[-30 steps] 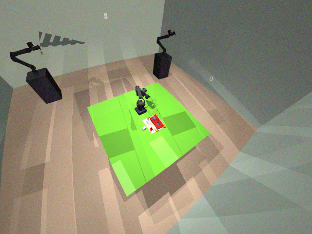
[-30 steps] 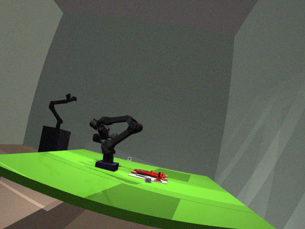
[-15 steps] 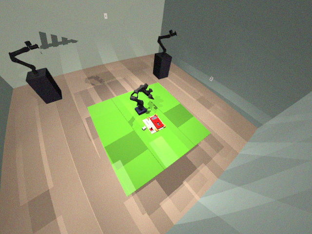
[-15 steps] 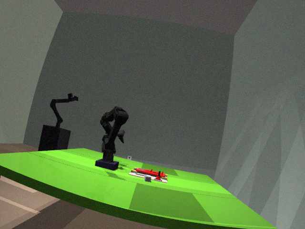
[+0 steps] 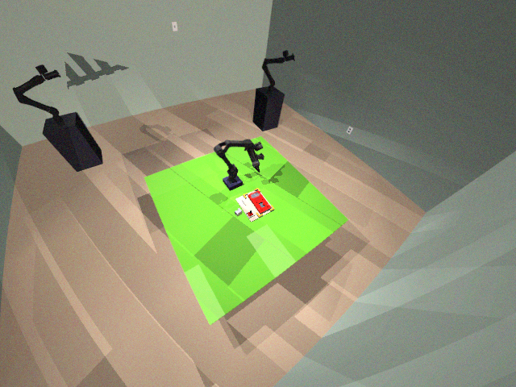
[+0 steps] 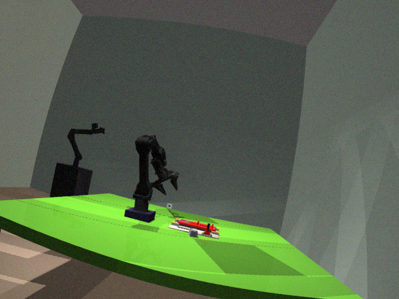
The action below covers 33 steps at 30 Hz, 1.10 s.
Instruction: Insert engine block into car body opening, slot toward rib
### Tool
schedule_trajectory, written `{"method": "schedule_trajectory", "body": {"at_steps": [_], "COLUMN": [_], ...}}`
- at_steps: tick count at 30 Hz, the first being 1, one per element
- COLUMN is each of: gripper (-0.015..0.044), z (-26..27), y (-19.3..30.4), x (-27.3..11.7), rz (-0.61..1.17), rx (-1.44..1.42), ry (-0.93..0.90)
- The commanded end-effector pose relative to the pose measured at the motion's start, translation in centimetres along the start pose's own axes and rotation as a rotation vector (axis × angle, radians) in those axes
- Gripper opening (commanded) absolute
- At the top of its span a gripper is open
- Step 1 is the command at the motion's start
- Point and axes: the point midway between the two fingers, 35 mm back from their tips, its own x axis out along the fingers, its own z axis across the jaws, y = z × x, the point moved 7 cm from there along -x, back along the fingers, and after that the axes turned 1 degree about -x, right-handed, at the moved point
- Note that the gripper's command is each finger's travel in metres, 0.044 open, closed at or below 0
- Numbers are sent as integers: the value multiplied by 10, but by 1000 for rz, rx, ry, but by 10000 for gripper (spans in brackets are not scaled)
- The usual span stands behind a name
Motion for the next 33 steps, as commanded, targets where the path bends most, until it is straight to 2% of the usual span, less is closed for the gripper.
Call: {"method": "schedule_trajectory", "body": {"at_steps": [1,9,19,26,33], "gripper": [440,440,440,440,440], "z": [-21,-84,-165,-212,-272], "y": [-10,-16,14,48,118], "x": [15,58,103,122,137], "rz": [94,312,493,576,644], "rx": [43,198,445,562,727], "ry": [9,5,-11,-63,-165]}}
